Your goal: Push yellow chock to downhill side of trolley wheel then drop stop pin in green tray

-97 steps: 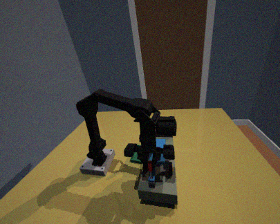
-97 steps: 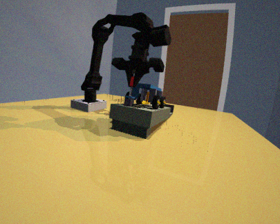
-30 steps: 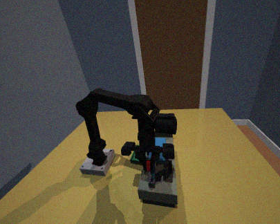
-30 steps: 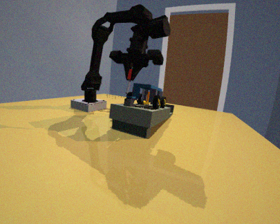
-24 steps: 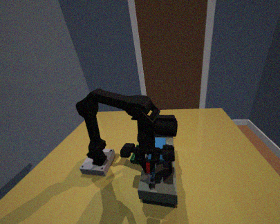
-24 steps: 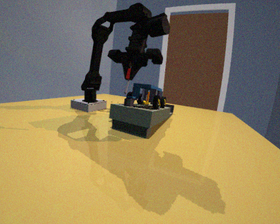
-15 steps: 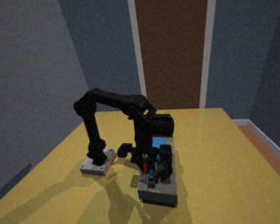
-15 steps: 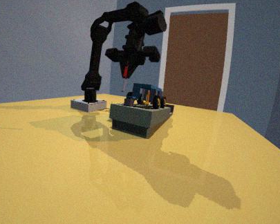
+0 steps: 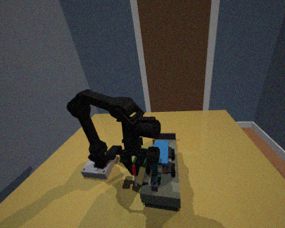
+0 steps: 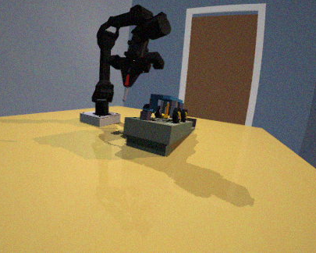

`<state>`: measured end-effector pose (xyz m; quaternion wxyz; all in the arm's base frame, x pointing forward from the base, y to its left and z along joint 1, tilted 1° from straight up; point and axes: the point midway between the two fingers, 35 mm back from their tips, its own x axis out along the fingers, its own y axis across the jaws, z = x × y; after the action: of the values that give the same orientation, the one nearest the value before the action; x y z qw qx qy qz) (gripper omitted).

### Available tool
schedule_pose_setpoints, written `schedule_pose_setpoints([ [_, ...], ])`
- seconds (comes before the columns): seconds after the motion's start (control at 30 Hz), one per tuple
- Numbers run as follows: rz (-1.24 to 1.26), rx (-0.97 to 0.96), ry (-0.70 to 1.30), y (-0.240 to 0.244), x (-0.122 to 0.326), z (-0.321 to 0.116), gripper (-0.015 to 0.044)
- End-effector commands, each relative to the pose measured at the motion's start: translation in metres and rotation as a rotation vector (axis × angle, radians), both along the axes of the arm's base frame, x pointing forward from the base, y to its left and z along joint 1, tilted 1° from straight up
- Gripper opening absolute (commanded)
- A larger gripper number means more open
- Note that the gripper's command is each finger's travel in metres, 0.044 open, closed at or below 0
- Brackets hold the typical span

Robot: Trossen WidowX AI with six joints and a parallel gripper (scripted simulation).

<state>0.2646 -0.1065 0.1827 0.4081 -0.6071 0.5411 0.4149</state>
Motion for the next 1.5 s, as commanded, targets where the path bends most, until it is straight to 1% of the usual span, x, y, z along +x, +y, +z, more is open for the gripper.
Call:
schedule_pose_setpoints([
  [0.0, 0.005, 0.004, 0.006, 0.000, -0.013, -0.003, 0.0000],
  [0.1, 0.005, 0.003, 0.007, -0.001, -0.022, -0.005, 0.0000],
  [0.3, 0.005, 0.004, 0.007, 0.004, -0.022, -0.006, 0.0000],
  [1.47, 0.006, 0.018, 0.008, 0.131, -0.025, -0.027, 0.0000],
])
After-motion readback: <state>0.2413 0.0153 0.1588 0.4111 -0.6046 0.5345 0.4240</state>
